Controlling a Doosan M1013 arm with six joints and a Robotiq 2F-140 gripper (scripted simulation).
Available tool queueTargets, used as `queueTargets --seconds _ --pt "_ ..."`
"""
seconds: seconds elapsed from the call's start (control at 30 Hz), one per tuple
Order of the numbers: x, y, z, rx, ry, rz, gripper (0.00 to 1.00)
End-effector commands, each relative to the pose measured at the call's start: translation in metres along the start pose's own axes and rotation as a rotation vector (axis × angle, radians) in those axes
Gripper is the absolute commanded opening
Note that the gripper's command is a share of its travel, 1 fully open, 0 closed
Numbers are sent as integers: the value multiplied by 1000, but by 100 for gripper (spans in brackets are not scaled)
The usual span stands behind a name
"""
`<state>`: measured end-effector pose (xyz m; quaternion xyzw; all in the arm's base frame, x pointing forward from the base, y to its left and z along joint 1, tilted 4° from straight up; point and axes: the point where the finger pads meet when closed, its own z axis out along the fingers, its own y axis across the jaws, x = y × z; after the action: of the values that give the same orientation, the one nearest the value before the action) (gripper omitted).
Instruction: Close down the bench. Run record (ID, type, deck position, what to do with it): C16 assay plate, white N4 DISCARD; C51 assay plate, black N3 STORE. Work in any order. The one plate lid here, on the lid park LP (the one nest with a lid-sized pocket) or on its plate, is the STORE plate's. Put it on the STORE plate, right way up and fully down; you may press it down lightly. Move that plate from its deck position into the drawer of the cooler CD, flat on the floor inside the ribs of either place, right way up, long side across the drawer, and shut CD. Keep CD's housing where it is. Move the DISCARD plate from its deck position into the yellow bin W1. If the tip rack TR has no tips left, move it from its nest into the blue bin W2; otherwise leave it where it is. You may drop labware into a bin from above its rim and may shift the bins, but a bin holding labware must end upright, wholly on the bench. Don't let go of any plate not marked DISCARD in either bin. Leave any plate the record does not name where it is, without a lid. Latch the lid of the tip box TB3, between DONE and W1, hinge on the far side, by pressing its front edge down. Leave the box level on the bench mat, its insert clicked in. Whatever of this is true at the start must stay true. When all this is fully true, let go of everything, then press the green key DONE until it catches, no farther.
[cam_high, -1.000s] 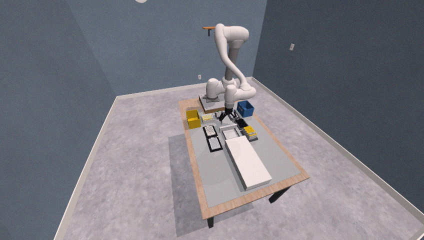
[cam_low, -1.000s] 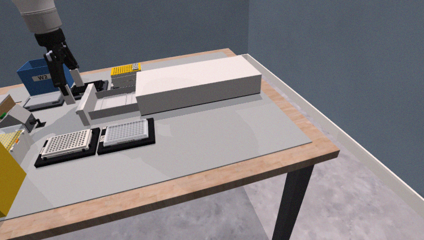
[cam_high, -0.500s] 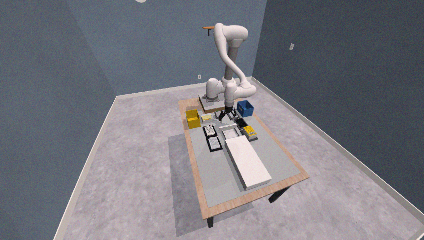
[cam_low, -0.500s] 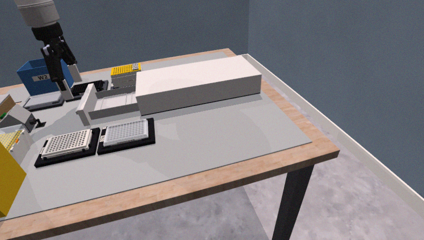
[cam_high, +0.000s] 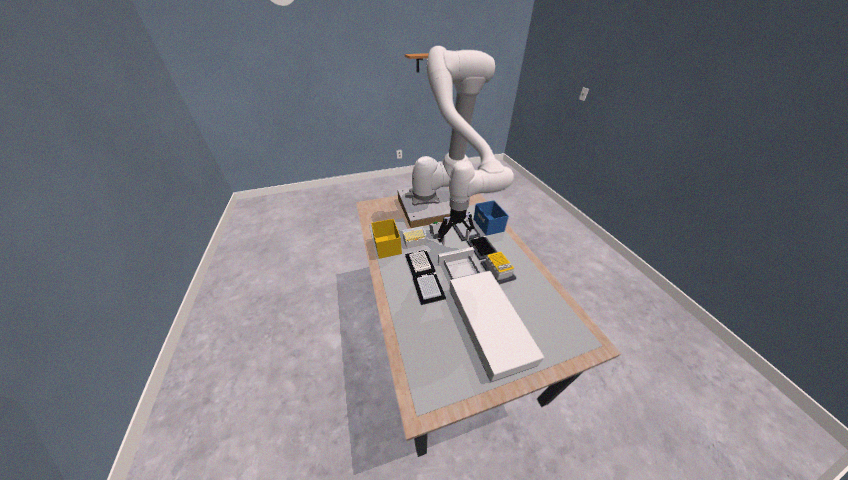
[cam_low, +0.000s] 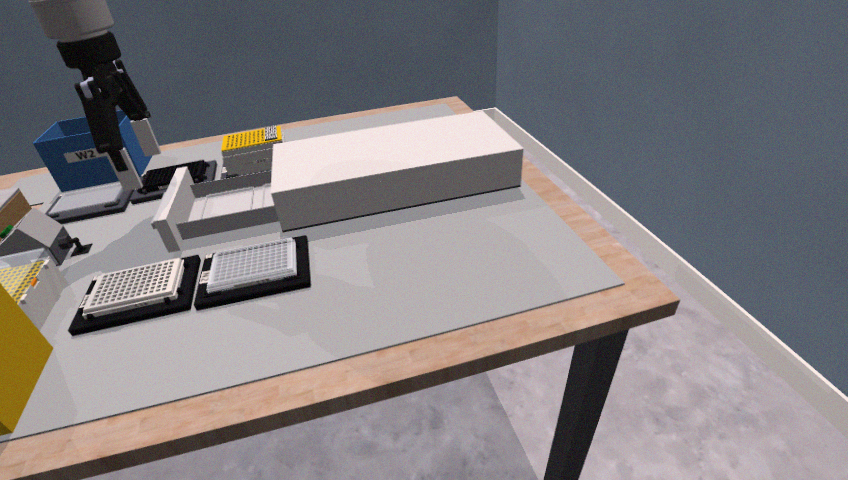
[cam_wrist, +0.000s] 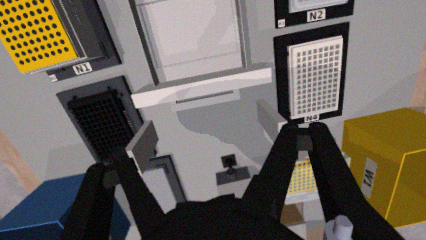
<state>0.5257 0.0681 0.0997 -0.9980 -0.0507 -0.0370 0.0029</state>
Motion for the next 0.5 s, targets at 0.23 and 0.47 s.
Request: queueTargets --seconds 0.23,0.47 --pt "0 0 -13 0 0 0 87" --pt "0 0 -20 0 0 0 87"
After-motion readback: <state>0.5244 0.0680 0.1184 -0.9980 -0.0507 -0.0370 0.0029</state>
